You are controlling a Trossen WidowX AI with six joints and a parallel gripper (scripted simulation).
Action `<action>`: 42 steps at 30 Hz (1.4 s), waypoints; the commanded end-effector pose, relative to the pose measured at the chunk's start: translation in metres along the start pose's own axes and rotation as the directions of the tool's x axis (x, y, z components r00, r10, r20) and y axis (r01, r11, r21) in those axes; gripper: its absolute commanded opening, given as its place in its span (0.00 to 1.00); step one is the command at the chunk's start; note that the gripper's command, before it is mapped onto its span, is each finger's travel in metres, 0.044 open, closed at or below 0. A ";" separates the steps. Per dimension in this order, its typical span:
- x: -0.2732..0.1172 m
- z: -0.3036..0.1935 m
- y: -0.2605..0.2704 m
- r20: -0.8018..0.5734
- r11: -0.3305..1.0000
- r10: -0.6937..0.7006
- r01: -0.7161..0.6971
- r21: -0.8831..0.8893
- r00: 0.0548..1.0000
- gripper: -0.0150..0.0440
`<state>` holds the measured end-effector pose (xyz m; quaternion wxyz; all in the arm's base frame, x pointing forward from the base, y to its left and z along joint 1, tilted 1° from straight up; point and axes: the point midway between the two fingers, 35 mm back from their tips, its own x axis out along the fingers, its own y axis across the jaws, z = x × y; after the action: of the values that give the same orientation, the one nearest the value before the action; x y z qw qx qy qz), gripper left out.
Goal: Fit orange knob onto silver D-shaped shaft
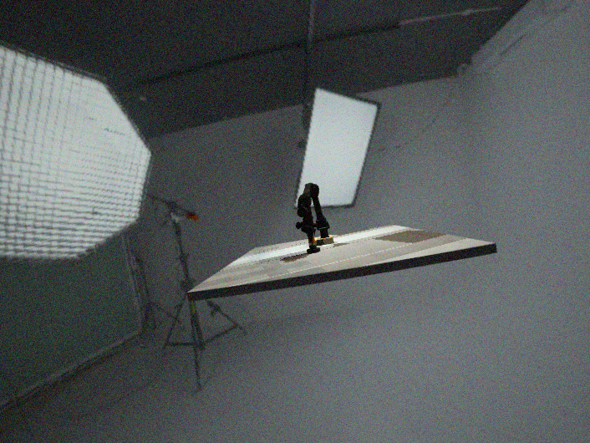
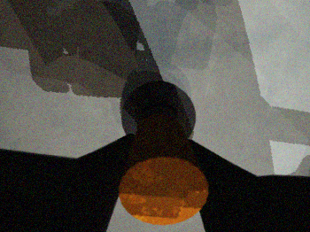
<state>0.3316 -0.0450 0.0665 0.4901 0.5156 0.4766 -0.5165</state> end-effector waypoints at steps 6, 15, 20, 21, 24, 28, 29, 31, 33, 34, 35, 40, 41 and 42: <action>-0.004 0.000 0.001 0.002 1.000 0.003 -0.003 0.005 1.000 0.25; -0.003 0.000 0.001 0.002 0.979 0.003 -0.003 0.202 1.000 0.25; -0.001 0.000 0.000 0.002 0.977 0.002 -0.003 0.213 1.000 0.25; -0.001 0.000 0.000 0.002 0.977 0.002 -0.003 0.213 1.000 0.25; 0.000 0.000 0.001 0.002 0.977 0.003 -0.003 0.213 1.000 0.25; 0.001 0.000 0.001 0.002 0.977 0.003 -0.003 0.213 1.000 0.25; 0.002 0.000 0.001 0.002 0.977 0.003 -0.003 0.213 1.000 0.25; 0.001 0.000 0.001 0.002 0.977 0.003 -0.003 0.213 1.000 0.25; 0.001 0.000 0.001 0.002 0.977 0.003 -0.003 0.213 1.000 0.25; 0.001 0.000 0.001 0.002 0.977 0.003 -0.003 0.213 1.000 0.25; 0.001 0.000 0.001 0.002 0.979 0.003 -0.003 0.202 1.000 0.25; 0.001 0.000 0.001 0.002 0.982 0.003 -0.003 0.191 1.000 0.25; 0.001 0.000 0.001 0.002 0.982 0.003 -0.003 0.191 1.000 0.25; 0.001 0.000 0.001 0.002 0.982 0.003 -0.003 0.191 1.000 0.25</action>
<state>0.3321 -0.0451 0.0653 0.4373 0.5619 0.4228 -0.5606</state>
